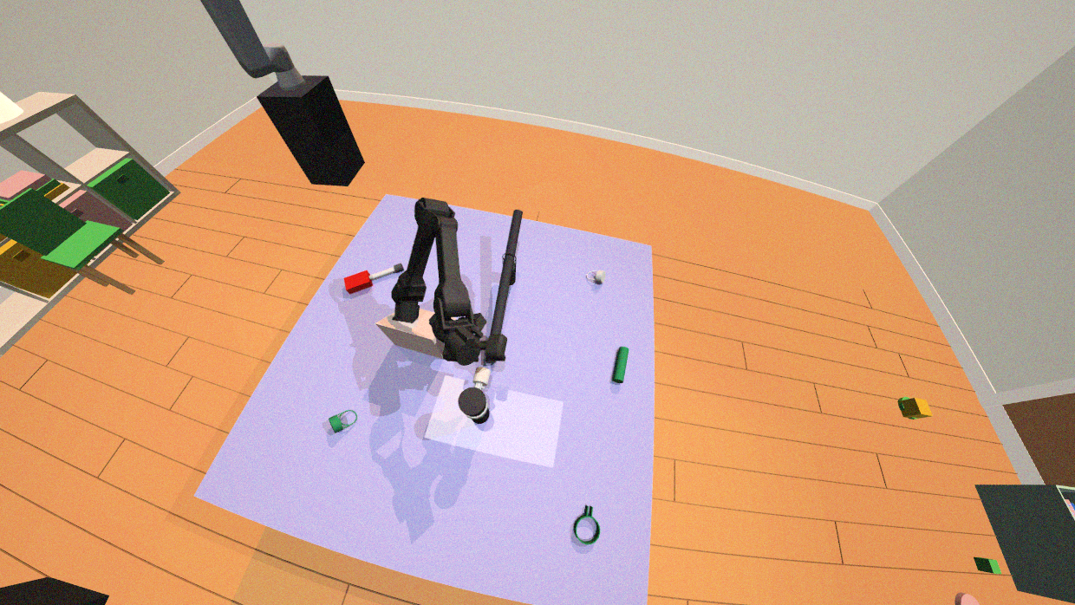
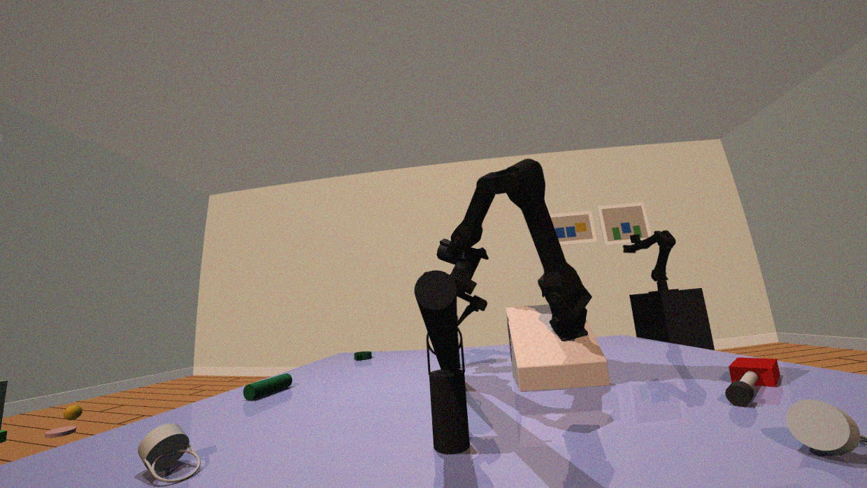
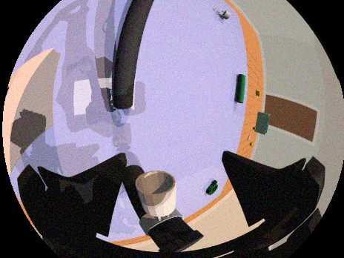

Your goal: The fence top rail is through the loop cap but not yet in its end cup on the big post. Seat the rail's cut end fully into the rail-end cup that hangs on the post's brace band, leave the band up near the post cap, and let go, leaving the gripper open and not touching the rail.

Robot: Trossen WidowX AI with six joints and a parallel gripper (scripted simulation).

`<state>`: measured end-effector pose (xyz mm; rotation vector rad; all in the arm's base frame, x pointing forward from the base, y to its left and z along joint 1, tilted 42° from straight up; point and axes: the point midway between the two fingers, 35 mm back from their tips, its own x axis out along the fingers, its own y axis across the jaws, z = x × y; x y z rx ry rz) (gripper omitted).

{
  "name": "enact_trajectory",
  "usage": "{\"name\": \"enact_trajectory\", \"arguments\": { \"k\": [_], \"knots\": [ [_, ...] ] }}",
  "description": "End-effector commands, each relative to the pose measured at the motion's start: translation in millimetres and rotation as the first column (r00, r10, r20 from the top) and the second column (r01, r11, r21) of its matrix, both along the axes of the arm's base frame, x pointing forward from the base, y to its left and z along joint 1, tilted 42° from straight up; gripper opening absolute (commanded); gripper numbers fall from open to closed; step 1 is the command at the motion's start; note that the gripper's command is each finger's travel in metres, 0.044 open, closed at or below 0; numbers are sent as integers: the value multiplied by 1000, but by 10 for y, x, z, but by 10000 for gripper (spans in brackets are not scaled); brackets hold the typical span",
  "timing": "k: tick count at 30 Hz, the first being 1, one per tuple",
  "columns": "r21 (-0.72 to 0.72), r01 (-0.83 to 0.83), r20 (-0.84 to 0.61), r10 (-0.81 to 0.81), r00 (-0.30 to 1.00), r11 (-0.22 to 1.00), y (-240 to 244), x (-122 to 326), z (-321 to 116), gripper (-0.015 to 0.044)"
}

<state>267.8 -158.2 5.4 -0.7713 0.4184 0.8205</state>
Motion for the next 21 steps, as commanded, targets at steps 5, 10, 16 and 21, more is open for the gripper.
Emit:
{"name": "enact_trajectory", "arguments": {
  "k": [5,10,16,21],
  "knots": [
    [250,282,-244,-222,944,926,39,-24,449,440],
    [403,607,-558,-342,756,684,140,-106,950,440],
    [396,820,-781,-318,538,414,254,-209,1323,440],
    [361,884,-853,-279,442,297,312,-258,1469,440]
  ]
}}
